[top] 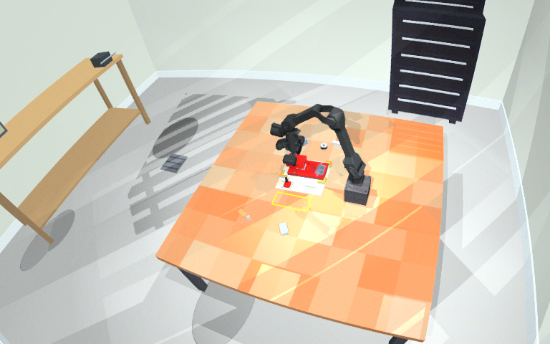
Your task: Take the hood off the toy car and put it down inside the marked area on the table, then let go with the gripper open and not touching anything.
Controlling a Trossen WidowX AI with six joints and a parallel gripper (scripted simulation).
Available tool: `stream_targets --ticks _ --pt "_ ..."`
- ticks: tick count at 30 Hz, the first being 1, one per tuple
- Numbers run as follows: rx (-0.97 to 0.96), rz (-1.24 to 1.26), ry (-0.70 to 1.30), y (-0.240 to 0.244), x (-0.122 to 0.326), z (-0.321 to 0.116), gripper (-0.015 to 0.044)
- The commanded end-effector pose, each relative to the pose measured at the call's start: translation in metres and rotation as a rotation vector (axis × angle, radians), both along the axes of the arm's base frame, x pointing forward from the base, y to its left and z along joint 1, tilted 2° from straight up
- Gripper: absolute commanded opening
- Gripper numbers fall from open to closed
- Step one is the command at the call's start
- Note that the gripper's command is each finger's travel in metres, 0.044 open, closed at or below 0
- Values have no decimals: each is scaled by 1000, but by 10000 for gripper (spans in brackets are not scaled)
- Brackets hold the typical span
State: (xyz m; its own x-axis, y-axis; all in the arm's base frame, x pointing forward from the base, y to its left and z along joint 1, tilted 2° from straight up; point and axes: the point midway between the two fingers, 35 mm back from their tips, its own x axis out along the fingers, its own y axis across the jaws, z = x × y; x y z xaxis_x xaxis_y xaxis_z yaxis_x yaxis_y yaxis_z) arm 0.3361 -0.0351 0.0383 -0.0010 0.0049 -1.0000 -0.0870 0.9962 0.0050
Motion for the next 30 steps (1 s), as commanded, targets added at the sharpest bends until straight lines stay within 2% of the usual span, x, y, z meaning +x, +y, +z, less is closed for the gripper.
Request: stream_targets --ticks 1,30 --pt "-3 0 -6 18 1 2 0" --pt "19 0 -4 171 -31 11 0"
